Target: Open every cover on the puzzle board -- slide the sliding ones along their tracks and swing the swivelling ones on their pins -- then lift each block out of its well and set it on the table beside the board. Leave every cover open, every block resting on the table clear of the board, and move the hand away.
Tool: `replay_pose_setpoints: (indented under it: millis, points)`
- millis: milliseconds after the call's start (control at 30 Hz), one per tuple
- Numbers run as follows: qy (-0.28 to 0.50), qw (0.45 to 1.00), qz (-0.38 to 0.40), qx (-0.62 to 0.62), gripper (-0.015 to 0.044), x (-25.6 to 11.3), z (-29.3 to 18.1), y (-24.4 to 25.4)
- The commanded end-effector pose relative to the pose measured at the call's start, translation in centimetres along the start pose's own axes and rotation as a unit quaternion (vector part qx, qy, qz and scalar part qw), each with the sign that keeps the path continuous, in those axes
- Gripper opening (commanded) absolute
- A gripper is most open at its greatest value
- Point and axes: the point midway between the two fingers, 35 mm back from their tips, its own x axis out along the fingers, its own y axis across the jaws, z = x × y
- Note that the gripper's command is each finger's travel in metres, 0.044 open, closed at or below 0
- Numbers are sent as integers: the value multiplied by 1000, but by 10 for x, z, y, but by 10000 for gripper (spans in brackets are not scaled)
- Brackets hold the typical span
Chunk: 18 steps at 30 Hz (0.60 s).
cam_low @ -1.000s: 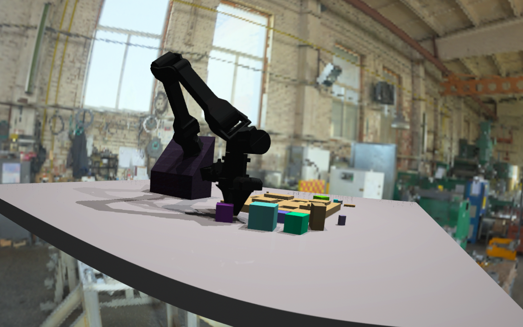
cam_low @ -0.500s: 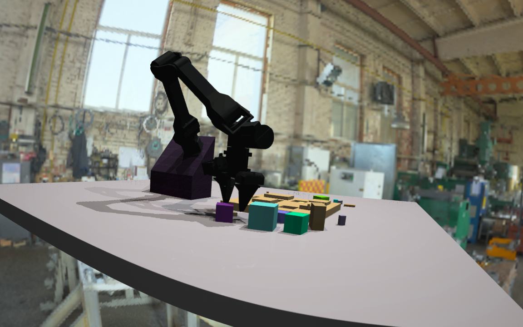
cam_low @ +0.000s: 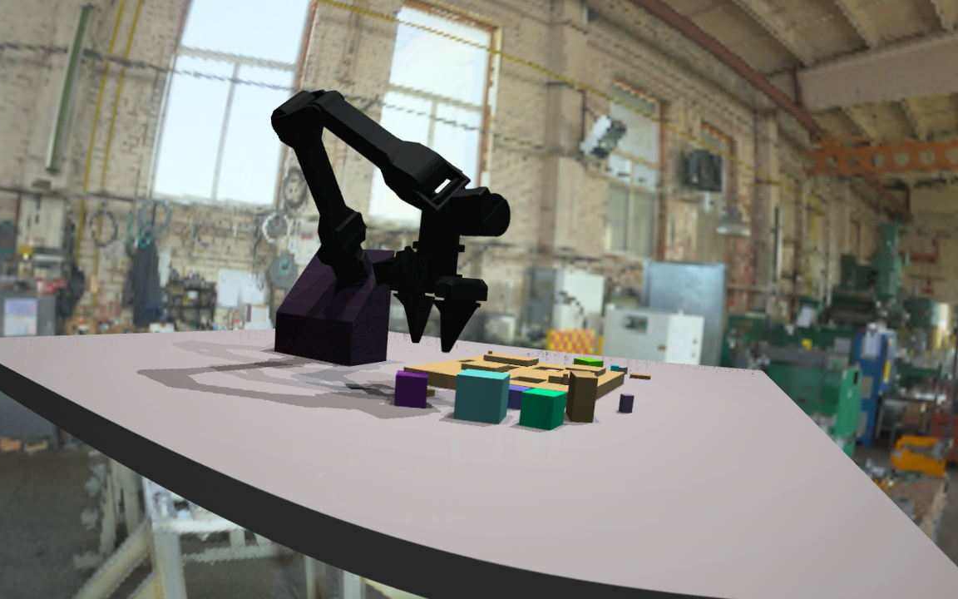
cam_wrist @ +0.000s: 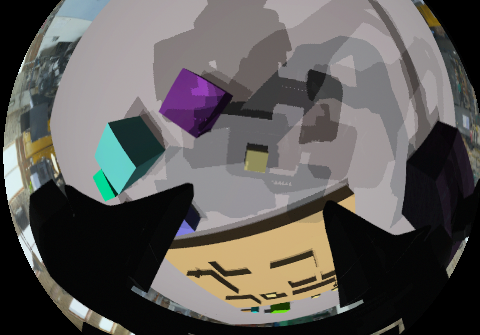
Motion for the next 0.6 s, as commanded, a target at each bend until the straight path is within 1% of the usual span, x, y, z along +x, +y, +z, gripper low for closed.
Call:
replay_pose_setpoints:
  millis: [0, 100, 200, 567]
  points:
    - [-1, 1000, 6, 6, 440, -14, 3, 2]
    - [-1, 1000, 6, 6, 440, -14, 3, 2]
    - [3, 1000, 6, -18, 361, -15, -5, 4]
    - [21, 979, 6, -202, 72, -18, -64, 12]
